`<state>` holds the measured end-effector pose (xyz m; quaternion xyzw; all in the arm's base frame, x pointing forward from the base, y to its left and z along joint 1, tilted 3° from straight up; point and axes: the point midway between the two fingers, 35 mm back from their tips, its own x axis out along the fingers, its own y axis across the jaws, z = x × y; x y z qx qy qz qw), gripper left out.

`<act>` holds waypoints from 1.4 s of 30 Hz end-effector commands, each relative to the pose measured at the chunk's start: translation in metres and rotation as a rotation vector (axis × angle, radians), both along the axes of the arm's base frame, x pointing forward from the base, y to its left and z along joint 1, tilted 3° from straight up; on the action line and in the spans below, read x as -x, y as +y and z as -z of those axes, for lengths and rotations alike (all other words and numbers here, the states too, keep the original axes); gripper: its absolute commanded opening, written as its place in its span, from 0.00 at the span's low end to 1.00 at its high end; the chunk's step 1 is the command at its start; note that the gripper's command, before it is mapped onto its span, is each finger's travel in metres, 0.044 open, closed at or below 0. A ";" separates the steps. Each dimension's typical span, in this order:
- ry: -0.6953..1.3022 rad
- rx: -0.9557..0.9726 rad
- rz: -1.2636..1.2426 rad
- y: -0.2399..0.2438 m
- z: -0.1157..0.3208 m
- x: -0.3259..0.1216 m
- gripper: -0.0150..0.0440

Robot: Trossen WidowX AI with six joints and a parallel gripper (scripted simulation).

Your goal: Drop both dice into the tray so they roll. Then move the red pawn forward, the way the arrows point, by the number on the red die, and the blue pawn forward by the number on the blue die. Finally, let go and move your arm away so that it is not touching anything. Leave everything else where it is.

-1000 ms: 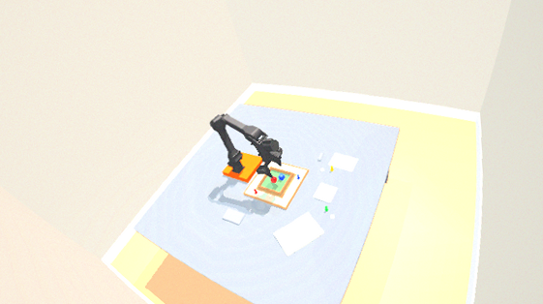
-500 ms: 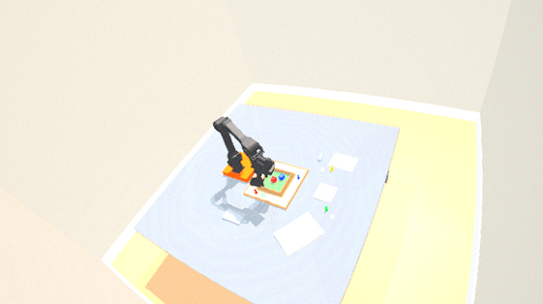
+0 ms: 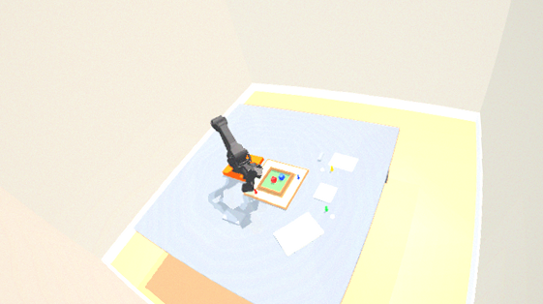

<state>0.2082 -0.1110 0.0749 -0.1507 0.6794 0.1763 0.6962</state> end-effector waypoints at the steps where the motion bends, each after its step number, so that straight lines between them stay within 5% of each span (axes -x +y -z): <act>1: 0.012 -0.006 -0.005 0.002 0.011 0.003 0.59; 31: 0.012 -0.006 -0.005 0.004 0.052 0.004 0.59; 36: 0.012 -0.006 -0.005 0.004 0.052 0.004 0.37; 42: 0.012 -0.006 -0.005 0.004 0.052 0.004 0.30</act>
